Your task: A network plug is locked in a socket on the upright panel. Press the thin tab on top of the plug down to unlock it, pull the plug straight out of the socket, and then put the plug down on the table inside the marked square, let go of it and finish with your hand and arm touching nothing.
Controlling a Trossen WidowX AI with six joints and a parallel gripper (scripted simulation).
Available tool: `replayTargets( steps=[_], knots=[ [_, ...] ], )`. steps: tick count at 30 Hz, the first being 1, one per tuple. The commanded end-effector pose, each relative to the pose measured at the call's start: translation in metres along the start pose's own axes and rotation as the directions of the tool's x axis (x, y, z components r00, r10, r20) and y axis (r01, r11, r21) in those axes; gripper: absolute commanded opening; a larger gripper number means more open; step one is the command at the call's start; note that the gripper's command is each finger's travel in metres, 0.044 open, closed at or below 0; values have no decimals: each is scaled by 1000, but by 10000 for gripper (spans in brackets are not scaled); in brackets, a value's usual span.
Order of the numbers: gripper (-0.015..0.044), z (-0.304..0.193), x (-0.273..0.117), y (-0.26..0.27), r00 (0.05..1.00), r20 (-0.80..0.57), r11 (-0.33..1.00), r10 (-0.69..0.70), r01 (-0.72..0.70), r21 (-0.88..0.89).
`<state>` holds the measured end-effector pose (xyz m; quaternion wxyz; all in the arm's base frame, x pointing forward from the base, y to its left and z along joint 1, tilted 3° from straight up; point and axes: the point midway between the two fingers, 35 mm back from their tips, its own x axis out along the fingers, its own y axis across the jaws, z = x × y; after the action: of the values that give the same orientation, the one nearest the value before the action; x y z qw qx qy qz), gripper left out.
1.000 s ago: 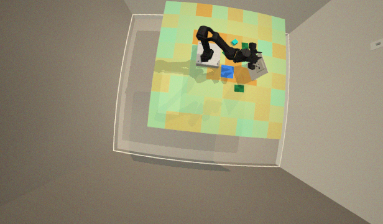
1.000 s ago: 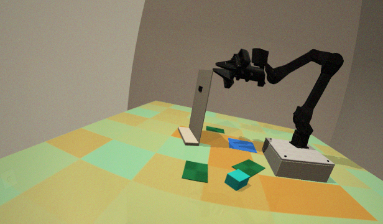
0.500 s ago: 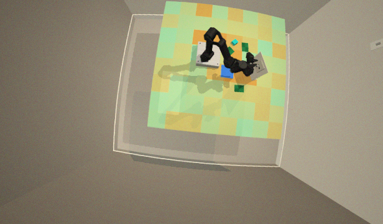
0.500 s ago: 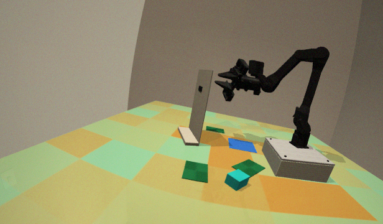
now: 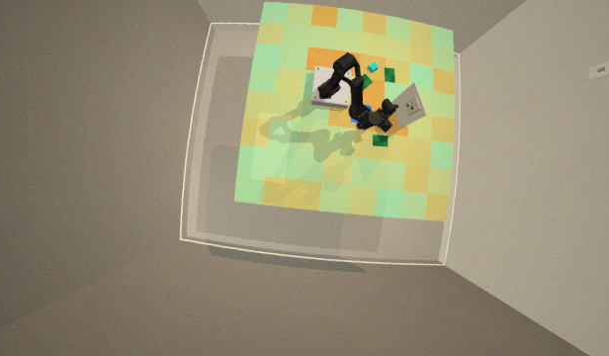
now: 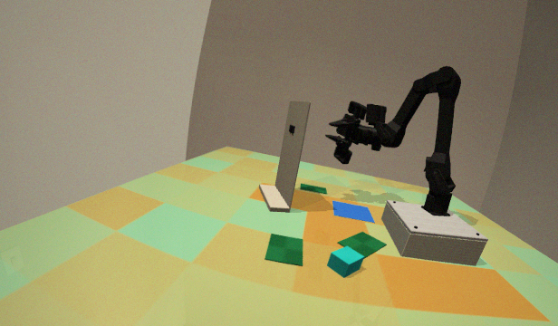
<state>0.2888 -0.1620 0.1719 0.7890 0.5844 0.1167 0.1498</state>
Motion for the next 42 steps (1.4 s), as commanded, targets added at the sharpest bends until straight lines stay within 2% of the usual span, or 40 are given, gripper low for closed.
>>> replayTargets(
  steps=[1,6,11,15,26,42],
  knots=[
    [156,-3,-13,-8,1000,-24,997,11,-9,72],
    [156,-10,-33,-18,997,-70,987,30,-18,161],
    [156,-11,-35,-19,997,-74,985,32,-19,171],
    [156,-2,-21,-21,999,-45,987,19,-11,161],
    [156,0,21,-19,995,-77,974,59,-41,224],
    [156,5,42,-19,995,-78,972,67,-47,229]
  ],
)
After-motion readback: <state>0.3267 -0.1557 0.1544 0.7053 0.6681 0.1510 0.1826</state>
